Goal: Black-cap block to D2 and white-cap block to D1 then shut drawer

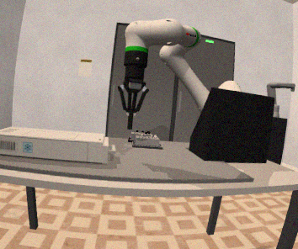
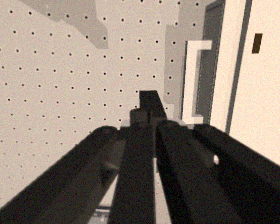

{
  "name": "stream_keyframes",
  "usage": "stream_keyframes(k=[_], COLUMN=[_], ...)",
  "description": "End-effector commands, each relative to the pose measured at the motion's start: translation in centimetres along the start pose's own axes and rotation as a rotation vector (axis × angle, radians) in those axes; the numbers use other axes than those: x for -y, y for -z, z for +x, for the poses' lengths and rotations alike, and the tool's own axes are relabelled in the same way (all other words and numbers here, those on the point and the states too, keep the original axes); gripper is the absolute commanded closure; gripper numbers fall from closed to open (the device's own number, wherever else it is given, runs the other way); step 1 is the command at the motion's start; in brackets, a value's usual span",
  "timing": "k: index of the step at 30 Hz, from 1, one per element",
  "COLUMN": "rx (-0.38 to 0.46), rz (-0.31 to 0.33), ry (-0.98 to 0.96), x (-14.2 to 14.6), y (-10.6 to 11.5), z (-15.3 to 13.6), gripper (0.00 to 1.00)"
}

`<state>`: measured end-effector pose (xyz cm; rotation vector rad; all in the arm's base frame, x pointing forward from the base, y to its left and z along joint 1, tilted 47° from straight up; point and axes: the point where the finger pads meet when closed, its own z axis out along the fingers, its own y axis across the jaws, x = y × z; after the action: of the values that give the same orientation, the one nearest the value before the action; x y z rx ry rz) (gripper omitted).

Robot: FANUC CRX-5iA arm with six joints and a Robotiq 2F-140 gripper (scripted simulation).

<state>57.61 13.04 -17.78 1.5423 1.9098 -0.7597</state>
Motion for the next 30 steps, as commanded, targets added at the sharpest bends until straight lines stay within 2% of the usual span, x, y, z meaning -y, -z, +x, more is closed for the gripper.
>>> stream_keyframes(k=[1,10,11,30], rx=[-0.001,-0.001,-0.001,-0.001], rz=[-0.002,-0.002,-0.002,-0.002], ry=[0.000,0.000,0.000,0.000], x=[-0.1,-0.1,0.3,6.6], y=[0.1,0.1,0.3,2.9], z=[0.0,0.0,0.0,0.0], gripper=[0.90,0.90,0.65,0.65])
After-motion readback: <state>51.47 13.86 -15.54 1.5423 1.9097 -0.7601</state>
